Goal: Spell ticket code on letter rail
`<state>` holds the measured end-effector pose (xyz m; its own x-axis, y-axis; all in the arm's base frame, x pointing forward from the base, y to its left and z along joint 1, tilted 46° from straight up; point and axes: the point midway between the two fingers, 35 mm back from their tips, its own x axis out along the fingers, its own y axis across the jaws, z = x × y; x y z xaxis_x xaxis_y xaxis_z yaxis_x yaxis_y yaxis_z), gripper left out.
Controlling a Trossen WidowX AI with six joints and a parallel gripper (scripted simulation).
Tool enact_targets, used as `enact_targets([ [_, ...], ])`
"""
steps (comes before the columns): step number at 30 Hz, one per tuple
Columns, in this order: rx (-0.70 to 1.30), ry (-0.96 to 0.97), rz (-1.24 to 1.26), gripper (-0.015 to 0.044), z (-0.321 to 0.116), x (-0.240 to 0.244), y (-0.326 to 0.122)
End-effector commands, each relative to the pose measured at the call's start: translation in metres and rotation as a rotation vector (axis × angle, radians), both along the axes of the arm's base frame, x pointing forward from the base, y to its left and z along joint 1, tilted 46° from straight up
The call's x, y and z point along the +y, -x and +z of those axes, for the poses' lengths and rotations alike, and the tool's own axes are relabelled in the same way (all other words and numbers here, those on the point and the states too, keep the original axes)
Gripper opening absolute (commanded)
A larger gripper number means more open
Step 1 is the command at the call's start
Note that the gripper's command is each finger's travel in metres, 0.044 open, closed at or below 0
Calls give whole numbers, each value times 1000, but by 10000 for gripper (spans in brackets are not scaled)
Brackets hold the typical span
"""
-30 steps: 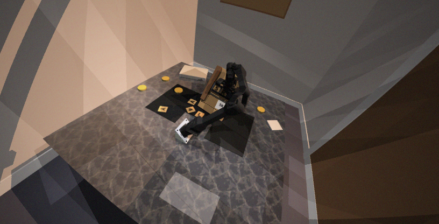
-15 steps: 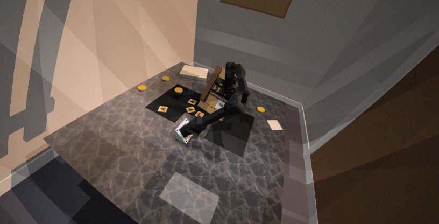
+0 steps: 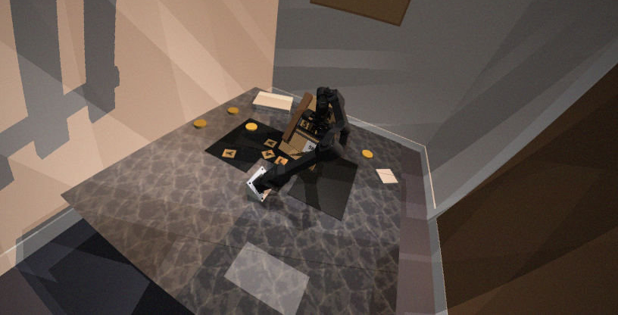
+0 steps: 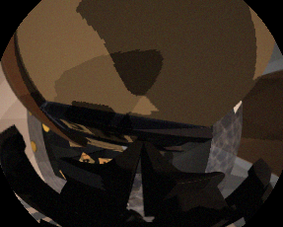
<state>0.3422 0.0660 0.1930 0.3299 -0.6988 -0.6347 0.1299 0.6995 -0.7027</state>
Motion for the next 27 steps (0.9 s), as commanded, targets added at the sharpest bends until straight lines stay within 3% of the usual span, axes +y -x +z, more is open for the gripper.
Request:
enact_targets([
  [1,-5,1,-3,0,-1,1,-1],
  [27,-4,0,-3,0,-2,6,5],
])
